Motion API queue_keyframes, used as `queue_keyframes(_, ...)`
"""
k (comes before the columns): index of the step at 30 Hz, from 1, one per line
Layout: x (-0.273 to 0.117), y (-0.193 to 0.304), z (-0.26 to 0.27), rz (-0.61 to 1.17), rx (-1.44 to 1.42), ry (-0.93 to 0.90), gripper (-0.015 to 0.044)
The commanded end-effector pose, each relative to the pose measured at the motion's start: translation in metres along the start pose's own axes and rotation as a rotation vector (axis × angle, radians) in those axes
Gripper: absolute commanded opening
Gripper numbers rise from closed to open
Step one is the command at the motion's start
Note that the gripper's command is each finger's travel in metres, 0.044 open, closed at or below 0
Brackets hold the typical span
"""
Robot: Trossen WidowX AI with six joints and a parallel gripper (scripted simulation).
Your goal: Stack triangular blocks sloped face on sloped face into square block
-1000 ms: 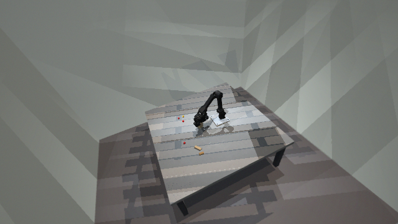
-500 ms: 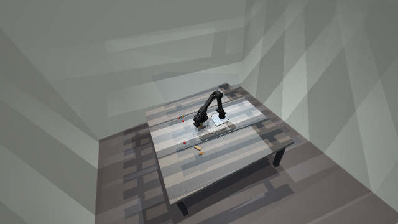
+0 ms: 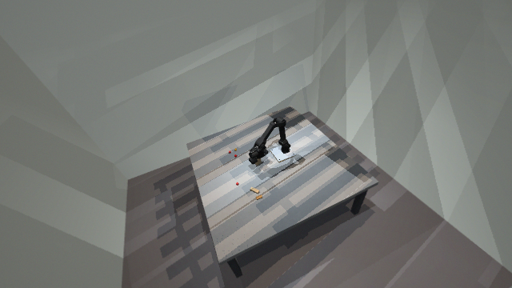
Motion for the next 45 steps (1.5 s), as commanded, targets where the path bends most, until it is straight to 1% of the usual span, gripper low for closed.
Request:
queue_keyframes(1,0.0006,-0.0009,0.0002,-0.007,-0.003,0.001,0.0000)
queue_keyframes(45,0.0028,-0.0003,0.0002,-0.005,0.000,0.016,0.0000)
Point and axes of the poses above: the point midway between the two fingers, 35 mm back from their tips, its own x axis out along the fingers, its own z axis across the jaws, y = z × x, the point moved 1 cm from there along -x, back along the fingers, and after that the axes turned 4 degrees about -x, right-handed, at the moved point
